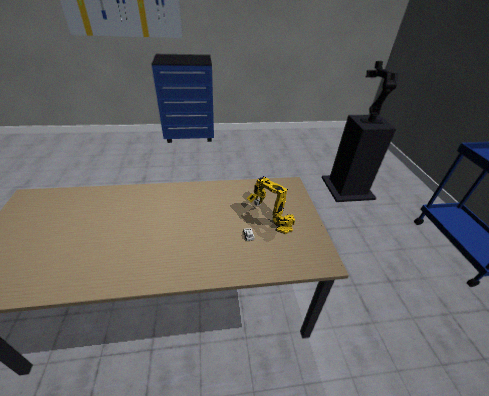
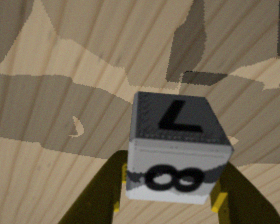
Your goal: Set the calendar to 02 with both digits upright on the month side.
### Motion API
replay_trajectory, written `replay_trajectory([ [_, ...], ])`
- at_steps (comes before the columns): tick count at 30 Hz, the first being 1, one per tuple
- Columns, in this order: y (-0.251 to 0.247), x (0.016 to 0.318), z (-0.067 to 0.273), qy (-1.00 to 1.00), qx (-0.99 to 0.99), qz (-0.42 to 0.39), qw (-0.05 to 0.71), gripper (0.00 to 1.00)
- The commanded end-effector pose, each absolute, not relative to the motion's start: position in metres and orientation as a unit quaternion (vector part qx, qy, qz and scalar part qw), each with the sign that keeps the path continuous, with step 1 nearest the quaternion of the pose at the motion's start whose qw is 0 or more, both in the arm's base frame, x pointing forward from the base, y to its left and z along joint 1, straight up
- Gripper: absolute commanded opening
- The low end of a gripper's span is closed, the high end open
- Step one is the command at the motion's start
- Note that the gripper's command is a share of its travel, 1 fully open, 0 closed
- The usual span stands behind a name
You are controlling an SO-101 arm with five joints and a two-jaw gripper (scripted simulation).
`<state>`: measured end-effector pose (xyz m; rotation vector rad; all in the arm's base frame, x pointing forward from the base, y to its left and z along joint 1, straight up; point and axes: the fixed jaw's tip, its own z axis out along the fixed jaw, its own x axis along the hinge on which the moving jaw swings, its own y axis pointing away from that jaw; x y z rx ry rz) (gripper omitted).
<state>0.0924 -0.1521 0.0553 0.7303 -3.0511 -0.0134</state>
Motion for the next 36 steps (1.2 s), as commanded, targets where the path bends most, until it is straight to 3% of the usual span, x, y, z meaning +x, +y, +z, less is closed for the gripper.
replay_trajectory([
  [1,-0.1567,0.0874,0.0638,-0.977,0.212,0.026,-0.008,0.00],
  [36,-0.1569,0.0876,0.0576,-0.977,0.212,0.026,-0.008,0.00],
])
